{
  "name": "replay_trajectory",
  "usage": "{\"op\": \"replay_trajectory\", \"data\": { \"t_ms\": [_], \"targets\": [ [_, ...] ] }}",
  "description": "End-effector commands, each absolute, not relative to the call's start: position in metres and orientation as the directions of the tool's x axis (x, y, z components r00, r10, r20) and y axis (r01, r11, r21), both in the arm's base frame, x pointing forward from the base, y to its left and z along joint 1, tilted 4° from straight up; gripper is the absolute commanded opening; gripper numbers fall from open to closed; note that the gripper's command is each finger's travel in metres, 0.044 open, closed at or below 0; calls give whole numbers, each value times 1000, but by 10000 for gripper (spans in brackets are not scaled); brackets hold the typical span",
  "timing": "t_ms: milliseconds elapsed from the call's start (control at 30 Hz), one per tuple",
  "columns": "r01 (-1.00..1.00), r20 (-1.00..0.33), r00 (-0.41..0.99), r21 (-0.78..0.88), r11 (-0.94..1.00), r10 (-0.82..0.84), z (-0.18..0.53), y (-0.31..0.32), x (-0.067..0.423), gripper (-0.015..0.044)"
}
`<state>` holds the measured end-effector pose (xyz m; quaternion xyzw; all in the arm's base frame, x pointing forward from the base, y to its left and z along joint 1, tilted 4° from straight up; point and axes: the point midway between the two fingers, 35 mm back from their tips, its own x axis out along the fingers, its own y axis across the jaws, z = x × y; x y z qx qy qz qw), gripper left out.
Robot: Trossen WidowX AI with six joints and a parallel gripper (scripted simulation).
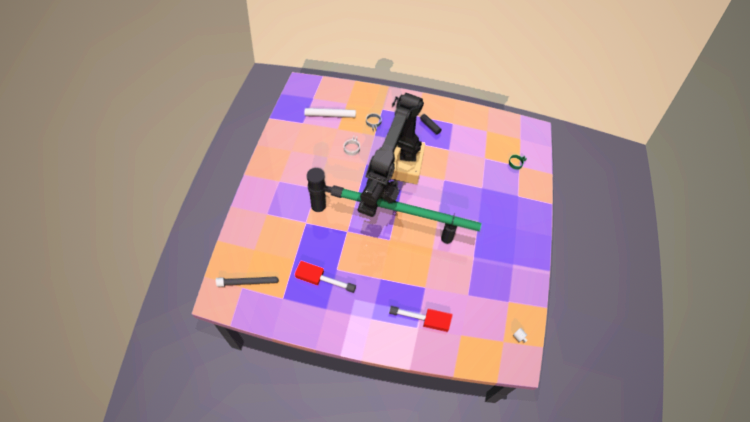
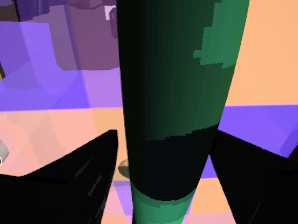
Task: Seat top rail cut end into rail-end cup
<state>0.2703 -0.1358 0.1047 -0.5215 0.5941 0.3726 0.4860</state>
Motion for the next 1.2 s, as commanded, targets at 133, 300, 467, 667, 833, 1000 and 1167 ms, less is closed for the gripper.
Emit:
{"op": "replay_trajectory", "data": {
  "t_ms": [133, 300, 467, 667, 833, 1000, 1167],
  "targets": [
    [-982, -967, 16, -64, 177, -256, 128, -112, 274, 440],
    [-982, -967, 16, -63, 177, -255, 143, -97, 274, 440],
    [-983, -967, 24, -70, 173, -252, 150, -98, 274, 440],
    [-983, -968, 24, -69, 173, -252, 186, -88, 269, 440],
    [-983, -968, 24, -69, 173, -252, 186, -88, 269, 440],
    [-983, -968, 24, -69, 173, -252, 186, -88, 269, 440],
    [-983, -968, 24, -69, 173, -252, 186, -88, 269, 440]
  ]
}}
